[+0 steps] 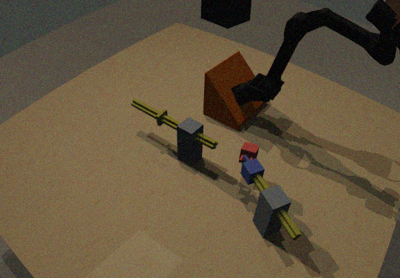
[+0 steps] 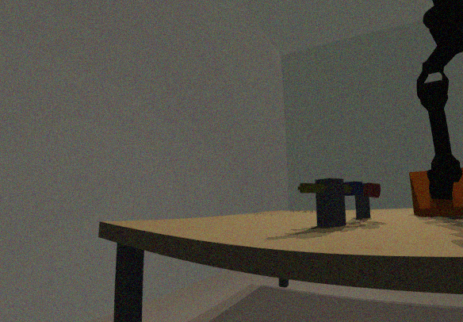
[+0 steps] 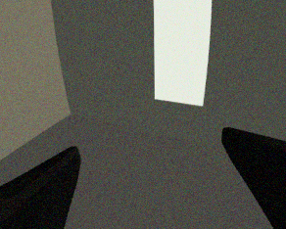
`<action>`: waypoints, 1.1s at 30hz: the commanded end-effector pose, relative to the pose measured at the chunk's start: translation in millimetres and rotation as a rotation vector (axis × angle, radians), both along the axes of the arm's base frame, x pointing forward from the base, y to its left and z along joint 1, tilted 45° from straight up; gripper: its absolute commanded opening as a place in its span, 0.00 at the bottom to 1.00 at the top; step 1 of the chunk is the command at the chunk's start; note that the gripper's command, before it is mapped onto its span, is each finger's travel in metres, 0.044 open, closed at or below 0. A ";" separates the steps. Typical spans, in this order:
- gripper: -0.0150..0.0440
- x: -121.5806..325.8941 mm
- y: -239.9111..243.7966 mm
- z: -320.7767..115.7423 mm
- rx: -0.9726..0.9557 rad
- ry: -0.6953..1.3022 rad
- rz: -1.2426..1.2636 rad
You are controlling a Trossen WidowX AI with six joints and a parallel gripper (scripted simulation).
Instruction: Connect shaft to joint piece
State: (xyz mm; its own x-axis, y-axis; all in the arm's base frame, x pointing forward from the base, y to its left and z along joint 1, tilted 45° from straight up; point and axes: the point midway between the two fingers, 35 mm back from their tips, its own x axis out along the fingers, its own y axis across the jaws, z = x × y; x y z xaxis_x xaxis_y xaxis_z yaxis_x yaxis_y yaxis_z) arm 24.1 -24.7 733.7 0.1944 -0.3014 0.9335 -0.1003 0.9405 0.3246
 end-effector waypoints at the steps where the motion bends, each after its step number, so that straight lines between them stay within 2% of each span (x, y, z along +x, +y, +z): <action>1: 1.00 -8.2 16.6 1.6 -0.075 -0.049 -0.035; 13: 1.00 -18.8 70.3 0.8 -0.303 -0.141 -0.130; 18: 1.00 -12.9 78.8 -0.7 -0.327 -0.130 -0.104; 33: 1.00 8.5 151.6 -25.2 -0.665 -0.135 -0.180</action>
